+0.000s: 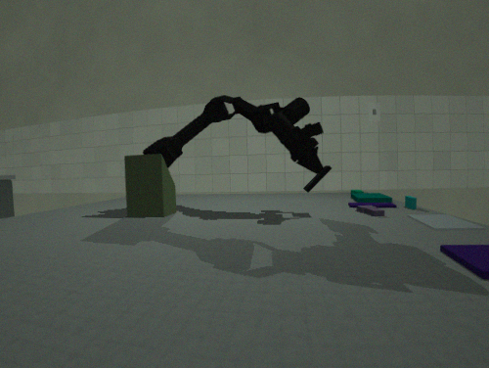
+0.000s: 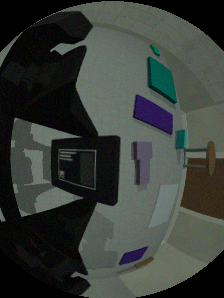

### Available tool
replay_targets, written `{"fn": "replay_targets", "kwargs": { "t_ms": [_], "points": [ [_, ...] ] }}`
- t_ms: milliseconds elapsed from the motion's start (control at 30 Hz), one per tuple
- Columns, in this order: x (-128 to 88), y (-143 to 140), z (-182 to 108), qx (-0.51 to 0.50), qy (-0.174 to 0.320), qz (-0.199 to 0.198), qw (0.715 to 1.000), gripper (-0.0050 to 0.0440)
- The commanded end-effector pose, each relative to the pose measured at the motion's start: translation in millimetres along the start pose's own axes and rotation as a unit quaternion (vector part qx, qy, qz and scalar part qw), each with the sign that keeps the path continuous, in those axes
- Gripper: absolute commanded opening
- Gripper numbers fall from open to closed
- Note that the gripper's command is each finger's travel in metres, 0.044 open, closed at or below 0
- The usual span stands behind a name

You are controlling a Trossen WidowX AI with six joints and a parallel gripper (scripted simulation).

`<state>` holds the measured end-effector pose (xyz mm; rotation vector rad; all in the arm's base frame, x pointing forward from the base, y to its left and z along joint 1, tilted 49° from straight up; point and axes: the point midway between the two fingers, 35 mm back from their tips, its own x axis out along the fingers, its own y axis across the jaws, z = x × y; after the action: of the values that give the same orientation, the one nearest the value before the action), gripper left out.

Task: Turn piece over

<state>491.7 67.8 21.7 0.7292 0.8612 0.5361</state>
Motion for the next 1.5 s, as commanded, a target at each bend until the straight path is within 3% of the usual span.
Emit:
{"fn": "replay_targets", "kwargs": {
  "t_ms": [0,67,533,633,1100,1200,1467],
  "points": [
    [5,-1,0,0.005,-0.019,-0.001,1.0,0.0],
    [1,0,1,0.0,-0.007,0.0,1.0,0.0],
    [18,3,17,-0.001,-0.1,0.001,0.995,0.0],
    [13,6,20,-0.009,-0.089,0.003,0.996,0.0],
    [32,7,34,-0.005,-0.181,0.002,0.983,0.0],
    [27,10,34,-0.012,-0.168,0.003,0.986,0.0],
    [40,9,41,-0.007,-0.22,0.003,0.976,0.0]
  ]
}}
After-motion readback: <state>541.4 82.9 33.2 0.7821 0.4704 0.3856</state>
